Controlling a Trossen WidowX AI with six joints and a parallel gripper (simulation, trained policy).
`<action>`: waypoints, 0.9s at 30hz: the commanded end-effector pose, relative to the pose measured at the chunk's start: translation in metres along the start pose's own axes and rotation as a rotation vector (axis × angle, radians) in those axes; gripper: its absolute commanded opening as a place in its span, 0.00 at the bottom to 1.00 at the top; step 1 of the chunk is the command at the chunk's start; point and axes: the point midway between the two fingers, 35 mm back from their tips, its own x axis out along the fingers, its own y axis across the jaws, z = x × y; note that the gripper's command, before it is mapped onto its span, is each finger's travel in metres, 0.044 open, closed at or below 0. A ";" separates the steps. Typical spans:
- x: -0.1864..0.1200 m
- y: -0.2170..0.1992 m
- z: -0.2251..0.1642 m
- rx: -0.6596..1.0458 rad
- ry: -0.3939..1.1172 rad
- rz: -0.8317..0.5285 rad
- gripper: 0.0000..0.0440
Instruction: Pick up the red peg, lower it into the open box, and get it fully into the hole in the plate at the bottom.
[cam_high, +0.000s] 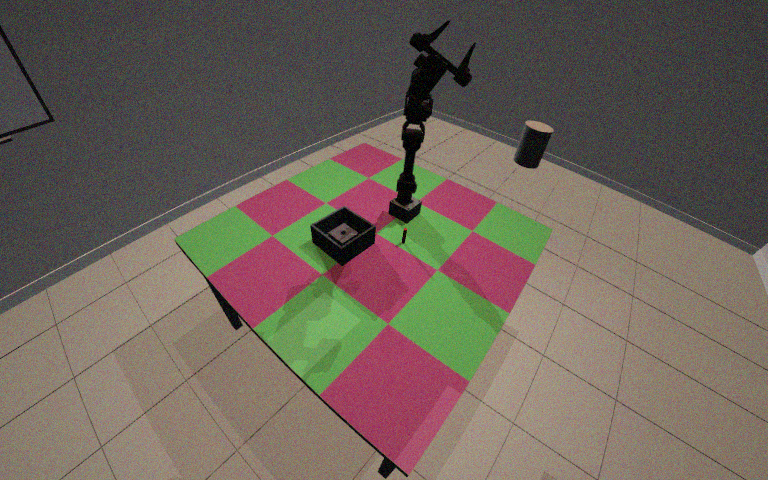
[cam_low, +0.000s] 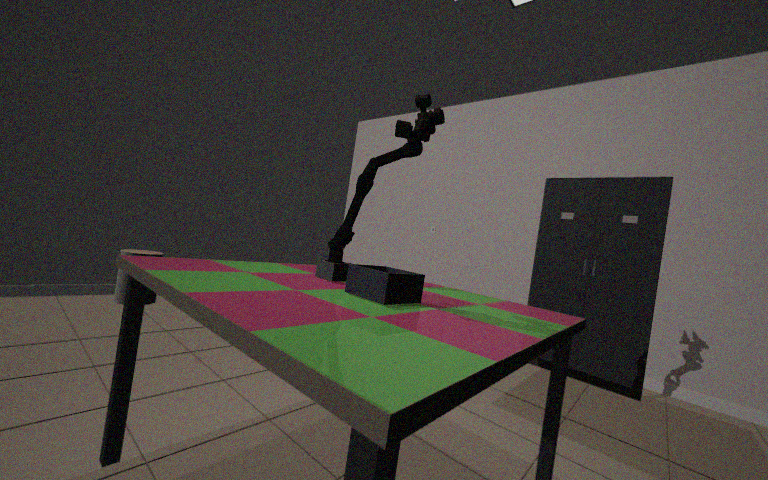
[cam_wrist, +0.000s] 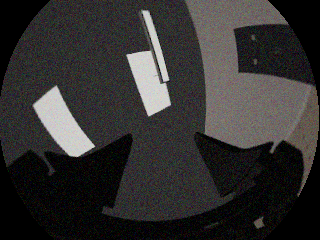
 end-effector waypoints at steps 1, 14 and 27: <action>-0.001 0.001 0.005 -0.016 -0.031 0.005 0.95; -0.037 0.013 0.078 -0.233 -0.429 -0.054 1.00; -0.109 0.016 0.132 -0.391 -0.817 -0.232 1.00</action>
